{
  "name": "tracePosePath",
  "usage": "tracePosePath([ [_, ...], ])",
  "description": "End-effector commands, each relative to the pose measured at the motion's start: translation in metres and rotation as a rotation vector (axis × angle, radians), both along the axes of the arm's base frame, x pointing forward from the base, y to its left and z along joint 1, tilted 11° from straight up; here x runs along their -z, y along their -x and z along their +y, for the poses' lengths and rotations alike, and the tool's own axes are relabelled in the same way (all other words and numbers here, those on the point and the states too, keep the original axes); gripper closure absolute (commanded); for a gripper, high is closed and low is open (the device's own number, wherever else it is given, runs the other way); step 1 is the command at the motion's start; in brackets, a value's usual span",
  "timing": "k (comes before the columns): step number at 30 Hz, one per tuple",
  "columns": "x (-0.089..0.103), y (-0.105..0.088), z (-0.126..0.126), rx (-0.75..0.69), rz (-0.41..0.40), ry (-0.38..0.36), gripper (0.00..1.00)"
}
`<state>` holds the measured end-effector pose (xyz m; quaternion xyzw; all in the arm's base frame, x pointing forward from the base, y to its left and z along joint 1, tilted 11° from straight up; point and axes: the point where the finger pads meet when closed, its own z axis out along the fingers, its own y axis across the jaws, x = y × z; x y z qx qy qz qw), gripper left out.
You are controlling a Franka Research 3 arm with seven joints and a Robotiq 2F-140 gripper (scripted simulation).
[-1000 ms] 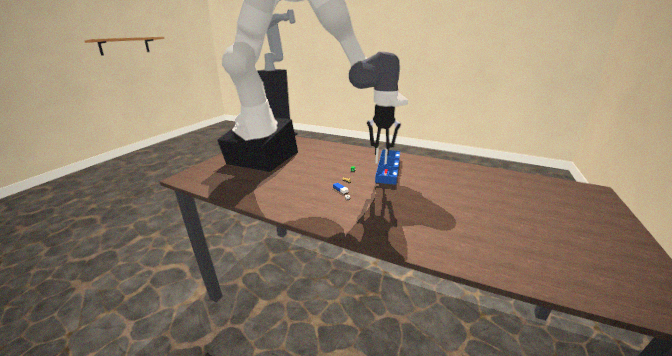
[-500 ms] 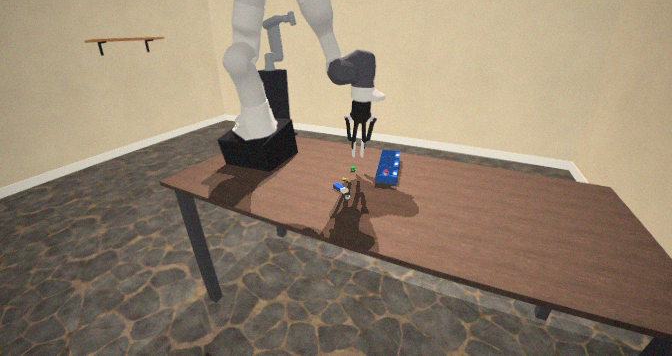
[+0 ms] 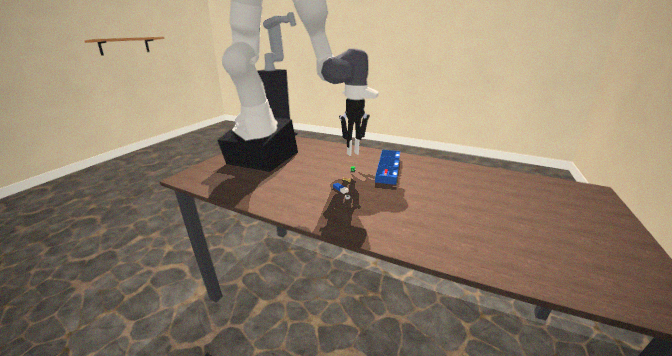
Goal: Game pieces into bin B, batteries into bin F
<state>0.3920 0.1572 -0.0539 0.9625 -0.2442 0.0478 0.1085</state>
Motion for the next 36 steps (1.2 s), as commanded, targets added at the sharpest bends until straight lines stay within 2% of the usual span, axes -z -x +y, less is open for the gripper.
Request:
tracePosePath([
  [1, -0.0004, -0.0003, 0.0016, -0.154, 0.03, -0.002, 0.81],
  [22, -0.0002, -0.0003, 0.0026, -0.514, 0.088, 0.001, 0.81],
  [33, -0.0002, 0.0, 0.0025, -0.669, 0.129, -0.008, 0.81],
  [36, -0.0003, 0.0001, 0.0023, -0.67, 0.129, -0.008, 0.81],
])
